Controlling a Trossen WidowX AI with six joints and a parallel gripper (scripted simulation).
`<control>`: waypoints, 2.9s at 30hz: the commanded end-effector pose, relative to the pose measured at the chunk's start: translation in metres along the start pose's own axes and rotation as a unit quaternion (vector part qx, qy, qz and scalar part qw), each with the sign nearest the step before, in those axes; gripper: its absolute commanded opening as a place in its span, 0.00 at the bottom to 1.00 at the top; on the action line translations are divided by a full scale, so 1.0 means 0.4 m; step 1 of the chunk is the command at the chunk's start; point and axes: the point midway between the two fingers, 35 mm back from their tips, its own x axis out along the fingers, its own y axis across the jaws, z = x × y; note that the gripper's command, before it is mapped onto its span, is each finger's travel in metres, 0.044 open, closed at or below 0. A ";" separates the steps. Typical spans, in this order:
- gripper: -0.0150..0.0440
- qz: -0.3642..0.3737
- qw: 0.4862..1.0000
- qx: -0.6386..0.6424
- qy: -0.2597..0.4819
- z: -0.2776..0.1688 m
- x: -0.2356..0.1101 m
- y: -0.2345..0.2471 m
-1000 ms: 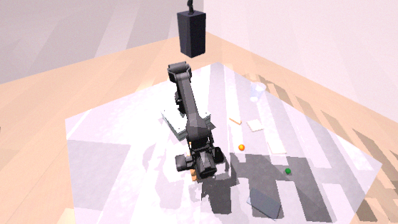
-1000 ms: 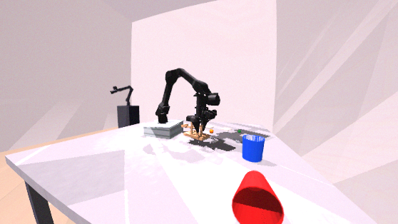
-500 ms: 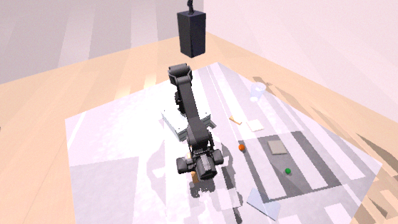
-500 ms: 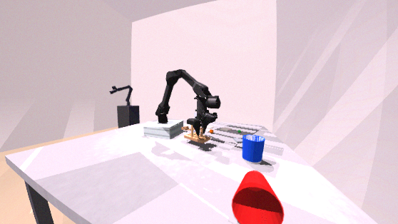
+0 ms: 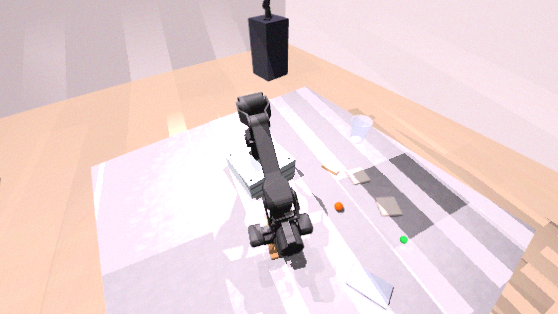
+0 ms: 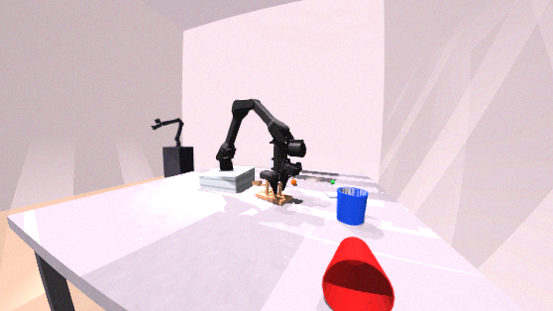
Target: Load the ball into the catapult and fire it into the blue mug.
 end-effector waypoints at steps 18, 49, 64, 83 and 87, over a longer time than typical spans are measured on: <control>0.74 0.000 1.000 0.000 0.000 0.000 0.004 0.000; 1.00 0.002 1.000 -0.003 -0.003 -0.005 -0.115 -0.002; 1.00 0.002 1.000 -0.003 -0.003 -0.002 -0.065 -0.001; 1.00 0.001 1.000 -0.003 -0.003 -0.005 0.012 0.000; 1.00 0.001 1.000 -0.003 -0.003 -0.005 0.018 0.000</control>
